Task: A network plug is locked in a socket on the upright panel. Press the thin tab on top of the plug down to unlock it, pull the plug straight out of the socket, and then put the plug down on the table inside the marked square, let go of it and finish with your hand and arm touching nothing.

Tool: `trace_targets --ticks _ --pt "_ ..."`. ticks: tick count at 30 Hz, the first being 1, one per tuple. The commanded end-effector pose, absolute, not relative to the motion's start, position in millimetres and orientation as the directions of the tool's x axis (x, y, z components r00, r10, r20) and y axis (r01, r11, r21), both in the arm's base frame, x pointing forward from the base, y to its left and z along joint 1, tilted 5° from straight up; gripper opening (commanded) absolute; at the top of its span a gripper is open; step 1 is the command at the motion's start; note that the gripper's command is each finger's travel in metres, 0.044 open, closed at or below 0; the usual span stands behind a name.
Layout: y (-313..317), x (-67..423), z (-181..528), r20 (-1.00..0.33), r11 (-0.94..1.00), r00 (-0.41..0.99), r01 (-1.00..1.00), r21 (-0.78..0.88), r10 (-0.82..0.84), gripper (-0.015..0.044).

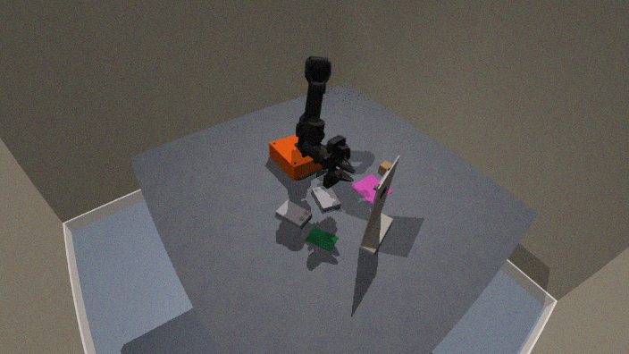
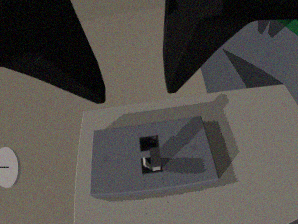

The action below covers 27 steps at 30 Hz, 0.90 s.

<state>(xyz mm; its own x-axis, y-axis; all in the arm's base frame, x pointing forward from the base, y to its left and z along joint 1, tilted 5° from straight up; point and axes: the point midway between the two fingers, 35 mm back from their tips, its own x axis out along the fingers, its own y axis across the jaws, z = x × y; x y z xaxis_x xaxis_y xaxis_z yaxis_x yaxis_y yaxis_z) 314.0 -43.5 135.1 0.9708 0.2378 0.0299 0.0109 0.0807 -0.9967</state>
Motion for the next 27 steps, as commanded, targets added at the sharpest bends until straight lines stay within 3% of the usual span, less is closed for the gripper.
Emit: trace_targets --ticks 1,27 --pt "-36.8 327.4 134.5 0.027 0.078 0.971 0.009 -0.997 0.236 0.0156" --pt "-17.5 364.2 137.5 0.031 0.079 0.971 0.012 -0.997 0.236 0.0156"
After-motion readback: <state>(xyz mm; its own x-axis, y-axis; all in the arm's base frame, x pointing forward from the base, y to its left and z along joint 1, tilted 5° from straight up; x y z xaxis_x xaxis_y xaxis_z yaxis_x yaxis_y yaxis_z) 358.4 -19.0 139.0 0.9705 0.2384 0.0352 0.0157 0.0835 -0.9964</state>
